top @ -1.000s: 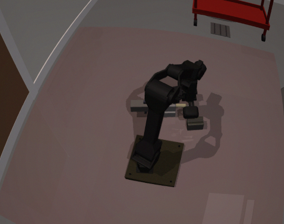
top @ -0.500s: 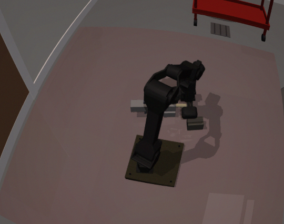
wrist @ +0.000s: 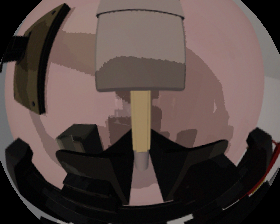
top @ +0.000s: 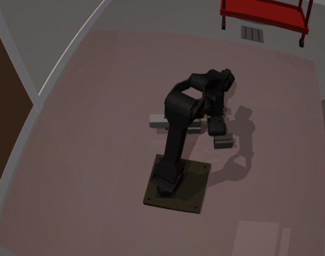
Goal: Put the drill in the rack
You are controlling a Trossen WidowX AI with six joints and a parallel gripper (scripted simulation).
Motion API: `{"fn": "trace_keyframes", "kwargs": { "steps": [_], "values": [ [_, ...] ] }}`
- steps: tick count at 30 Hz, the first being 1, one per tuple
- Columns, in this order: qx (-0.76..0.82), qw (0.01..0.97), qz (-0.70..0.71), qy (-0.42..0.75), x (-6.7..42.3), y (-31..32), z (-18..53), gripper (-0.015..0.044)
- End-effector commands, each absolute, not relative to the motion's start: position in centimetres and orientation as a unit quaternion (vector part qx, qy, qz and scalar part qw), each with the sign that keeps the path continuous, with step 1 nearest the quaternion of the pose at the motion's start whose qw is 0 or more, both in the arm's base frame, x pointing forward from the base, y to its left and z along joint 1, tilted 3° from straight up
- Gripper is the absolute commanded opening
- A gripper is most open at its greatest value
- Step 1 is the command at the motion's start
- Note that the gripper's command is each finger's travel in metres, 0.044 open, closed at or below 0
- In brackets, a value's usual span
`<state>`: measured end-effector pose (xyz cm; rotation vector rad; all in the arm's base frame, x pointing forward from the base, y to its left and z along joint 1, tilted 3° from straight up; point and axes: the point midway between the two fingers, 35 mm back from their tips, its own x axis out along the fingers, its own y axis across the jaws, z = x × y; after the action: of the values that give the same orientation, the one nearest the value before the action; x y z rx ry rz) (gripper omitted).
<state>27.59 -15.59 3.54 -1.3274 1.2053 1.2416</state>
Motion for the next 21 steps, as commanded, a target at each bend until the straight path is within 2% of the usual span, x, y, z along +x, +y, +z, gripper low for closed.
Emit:
{"fn": "trace_keyframes", "kwargs": {
  "steps": [1, 21],
  "values": [
    [-0.54, 0.462, 0.505, 0.49, 27.62, -15.61, 3.57, 0.0],
    [-0.538, 0.462, 0.505, 0.492, 27.39, -15.68, 3.88, 0.0]
  ]
}}
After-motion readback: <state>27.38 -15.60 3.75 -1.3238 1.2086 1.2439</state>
